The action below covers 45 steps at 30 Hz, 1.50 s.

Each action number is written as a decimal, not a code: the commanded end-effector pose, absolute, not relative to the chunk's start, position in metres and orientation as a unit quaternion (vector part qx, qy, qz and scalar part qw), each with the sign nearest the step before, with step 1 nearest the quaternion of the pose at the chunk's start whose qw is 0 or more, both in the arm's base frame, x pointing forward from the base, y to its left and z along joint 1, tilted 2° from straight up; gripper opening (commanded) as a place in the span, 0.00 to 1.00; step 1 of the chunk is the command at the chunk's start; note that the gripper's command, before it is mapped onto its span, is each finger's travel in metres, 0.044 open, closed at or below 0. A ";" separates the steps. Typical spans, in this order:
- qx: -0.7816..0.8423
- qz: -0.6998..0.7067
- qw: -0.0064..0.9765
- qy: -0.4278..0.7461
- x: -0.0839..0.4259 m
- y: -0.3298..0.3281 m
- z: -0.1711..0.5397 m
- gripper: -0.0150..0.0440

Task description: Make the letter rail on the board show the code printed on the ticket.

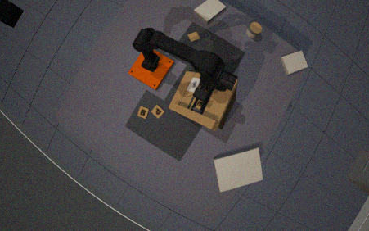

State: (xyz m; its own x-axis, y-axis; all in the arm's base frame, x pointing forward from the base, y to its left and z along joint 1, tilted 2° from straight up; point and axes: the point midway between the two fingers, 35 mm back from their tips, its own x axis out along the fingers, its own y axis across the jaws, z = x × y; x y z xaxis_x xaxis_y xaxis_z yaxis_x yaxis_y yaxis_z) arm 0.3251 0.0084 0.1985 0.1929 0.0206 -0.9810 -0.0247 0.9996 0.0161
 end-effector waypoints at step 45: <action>-0.004 0.012 0.770 0.637 0.328 -0.003 0.196 0.25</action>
State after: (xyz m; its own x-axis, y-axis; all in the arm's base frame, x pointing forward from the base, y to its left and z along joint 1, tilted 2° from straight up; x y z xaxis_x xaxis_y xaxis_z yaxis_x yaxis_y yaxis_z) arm 0.3279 -0.0017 0.1959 0.1881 0.0146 -0.9820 -0.0200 0.9997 0.0110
